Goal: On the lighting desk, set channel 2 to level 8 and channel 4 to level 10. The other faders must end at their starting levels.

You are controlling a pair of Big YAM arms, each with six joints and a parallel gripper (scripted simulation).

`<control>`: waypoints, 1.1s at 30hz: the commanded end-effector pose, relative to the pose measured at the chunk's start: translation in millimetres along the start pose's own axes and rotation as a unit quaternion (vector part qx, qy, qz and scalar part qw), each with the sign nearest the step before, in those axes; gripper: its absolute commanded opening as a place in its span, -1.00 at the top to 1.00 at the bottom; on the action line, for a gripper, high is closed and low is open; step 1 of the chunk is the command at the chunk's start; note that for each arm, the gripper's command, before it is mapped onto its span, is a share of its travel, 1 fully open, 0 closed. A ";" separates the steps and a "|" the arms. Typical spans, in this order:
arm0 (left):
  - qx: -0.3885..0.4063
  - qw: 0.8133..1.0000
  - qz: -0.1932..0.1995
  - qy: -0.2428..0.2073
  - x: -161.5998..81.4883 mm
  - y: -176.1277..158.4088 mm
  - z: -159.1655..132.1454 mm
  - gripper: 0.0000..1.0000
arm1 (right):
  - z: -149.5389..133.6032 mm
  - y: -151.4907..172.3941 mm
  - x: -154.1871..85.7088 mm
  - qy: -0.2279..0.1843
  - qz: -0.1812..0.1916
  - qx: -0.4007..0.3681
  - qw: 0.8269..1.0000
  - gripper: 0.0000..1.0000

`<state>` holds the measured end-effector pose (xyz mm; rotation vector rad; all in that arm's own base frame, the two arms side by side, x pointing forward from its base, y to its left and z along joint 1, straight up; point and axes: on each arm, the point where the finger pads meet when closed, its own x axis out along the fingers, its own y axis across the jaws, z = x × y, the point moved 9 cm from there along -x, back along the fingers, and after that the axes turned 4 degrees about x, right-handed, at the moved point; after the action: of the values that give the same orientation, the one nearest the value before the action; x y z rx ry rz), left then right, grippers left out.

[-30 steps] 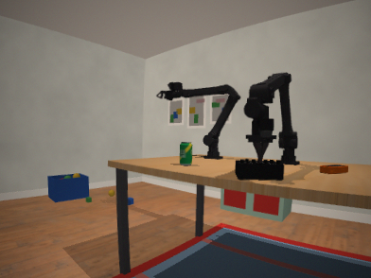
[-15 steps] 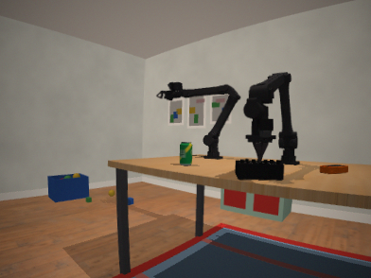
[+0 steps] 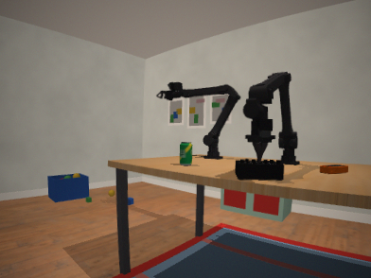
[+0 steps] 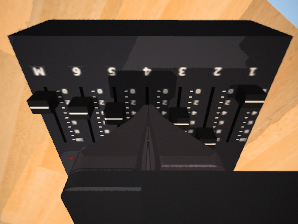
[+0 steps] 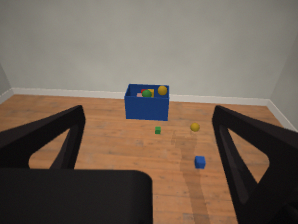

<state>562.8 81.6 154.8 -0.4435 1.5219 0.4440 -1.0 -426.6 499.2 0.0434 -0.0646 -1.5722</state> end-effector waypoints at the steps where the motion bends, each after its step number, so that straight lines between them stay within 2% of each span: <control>1: -0.001 1.000 -0.008 -0.015 -16.8 -7.0 -7.9 1.00 | -8.5 1.8 6.8 0.004 0.004 0.003 1.000 -1.00; 33: -0.001 1.000 -0.008 -0.015 -16.3 -7.6 -18.1 1.00 | -8.5 1.8 6.8 0.004 0.004 0.003 1.000 -1.00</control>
<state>553.5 74.8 154.9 -0.4440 1.5229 0.4447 -1.0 -426.6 499.2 0.0434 -0.0646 -1.5722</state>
